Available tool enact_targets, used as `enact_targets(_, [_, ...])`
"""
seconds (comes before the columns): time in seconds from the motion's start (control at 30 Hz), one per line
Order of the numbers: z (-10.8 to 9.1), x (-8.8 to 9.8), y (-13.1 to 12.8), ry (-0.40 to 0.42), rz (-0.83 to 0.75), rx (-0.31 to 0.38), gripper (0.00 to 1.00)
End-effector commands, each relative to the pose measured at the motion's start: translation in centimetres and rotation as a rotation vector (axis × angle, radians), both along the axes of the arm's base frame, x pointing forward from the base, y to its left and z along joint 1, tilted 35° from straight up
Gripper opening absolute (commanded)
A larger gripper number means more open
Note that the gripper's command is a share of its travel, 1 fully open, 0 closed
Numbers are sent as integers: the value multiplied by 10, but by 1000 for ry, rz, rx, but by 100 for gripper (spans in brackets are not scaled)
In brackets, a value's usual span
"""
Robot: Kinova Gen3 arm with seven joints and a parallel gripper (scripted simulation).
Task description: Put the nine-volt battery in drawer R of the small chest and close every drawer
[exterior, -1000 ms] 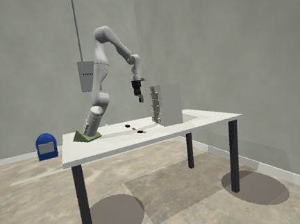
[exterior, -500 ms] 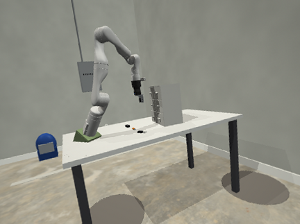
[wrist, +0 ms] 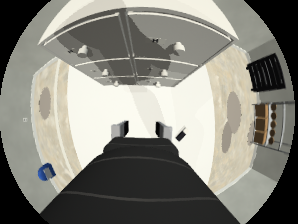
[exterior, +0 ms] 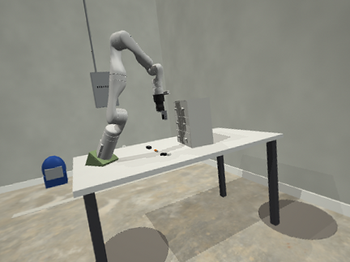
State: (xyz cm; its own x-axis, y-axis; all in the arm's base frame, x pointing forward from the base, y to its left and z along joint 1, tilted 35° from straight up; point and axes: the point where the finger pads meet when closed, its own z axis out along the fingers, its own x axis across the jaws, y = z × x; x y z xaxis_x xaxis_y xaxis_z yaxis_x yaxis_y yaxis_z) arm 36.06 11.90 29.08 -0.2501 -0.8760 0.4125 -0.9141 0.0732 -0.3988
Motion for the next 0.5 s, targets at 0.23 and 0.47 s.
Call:
enact_targets(0.23, [-25,15,52,-2,0,-4,100])
enact_targets(0.47, [-45,26,94,-2,0,-4,100])
